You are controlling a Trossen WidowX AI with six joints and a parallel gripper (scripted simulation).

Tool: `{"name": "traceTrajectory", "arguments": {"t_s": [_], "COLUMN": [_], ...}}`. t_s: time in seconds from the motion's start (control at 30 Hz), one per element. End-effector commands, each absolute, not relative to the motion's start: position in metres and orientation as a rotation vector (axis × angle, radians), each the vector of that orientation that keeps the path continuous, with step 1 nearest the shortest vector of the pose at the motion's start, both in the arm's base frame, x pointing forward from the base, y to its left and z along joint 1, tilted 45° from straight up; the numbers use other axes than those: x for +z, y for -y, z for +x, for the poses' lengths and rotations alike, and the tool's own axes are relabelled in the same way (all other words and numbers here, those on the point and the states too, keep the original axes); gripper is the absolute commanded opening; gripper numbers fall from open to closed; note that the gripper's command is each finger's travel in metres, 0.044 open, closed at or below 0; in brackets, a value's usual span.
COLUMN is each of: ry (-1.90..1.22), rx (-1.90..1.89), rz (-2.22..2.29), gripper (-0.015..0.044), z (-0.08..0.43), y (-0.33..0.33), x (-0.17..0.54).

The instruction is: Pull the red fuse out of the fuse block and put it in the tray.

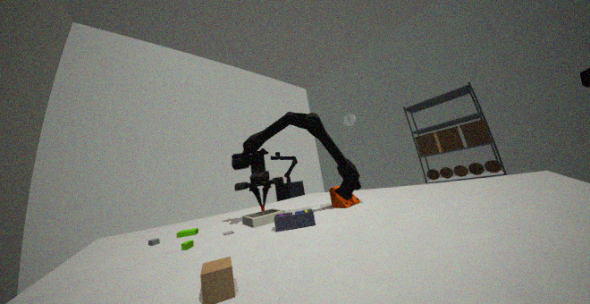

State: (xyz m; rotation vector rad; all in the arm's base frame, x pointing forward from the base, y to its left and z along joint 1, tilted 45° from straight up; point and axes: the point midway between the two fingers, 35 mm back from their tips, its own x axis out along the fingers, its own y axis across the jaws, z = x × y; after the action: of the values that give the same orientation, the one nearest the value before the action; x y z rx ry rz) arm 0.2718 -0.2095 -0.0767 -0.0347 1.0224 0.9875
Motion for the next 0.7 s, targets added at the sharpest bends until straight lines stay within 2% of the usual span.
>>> {"name": "traceTrajectory", "arguments": {"t_s": [0.0, 0.33, 0.67], "ry": [-1.022, -1.022, -1.021], "rx": [0.987, 0.987, 0.982], "rz": [-0.035, -0.035, -0.029], "gripper": [0.0079, 0.0330, 0.0330], "z": [0.272, 0.272, 0.266], "y": [0.210, 0.211, 0.235], "x": [-0.076, -0.075, -0.049]}}
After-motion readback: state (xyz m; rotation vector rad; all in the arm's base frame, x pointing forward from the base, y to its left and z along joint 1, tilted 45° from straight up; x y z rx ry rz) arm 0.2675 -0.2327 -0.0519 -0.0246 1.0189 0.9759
